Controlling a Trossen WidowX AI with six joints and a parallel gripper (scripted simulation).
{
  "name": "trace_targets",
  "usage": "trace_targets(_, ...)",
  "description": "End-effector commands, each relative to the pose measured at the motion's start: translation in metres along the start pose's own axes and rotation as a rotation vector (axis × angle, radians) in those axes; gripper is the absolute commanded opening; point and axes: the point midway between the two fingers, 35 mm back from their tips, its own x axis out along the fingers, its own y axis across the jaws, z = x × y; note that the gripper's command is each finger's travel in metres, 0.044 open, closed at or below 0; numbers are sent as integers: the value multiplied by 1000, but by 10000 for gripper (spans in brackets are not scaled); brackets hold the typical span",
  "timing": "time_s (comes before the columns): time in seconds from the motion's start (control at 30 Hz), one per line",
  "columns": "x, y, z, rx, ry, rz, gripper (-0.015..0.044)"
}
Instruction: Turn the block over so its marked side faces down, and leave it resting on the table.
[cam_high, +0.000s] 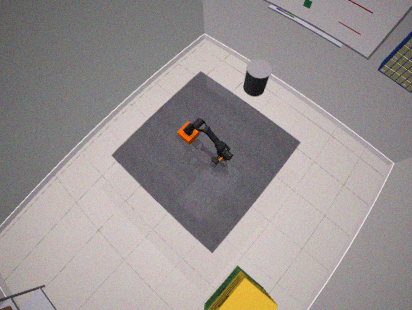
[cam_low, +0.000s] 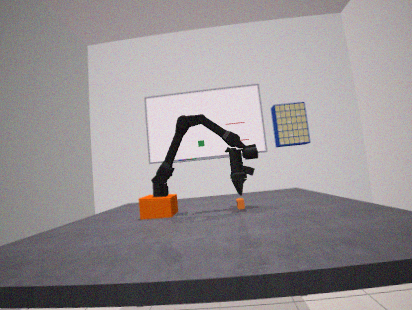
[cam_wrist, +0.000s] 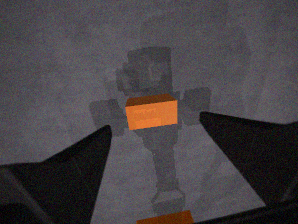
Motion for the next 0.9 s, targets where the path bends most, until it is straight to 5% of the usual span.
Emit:
trace_targets(0.0, 8, 1, -2, 3, 10, 4, 440)
trace_targets(0.8, 41, 1, -3, 3, 10, 4, 440)
trace_targets(0.87, 41, 1, -3, 3, 10, 4, 387)
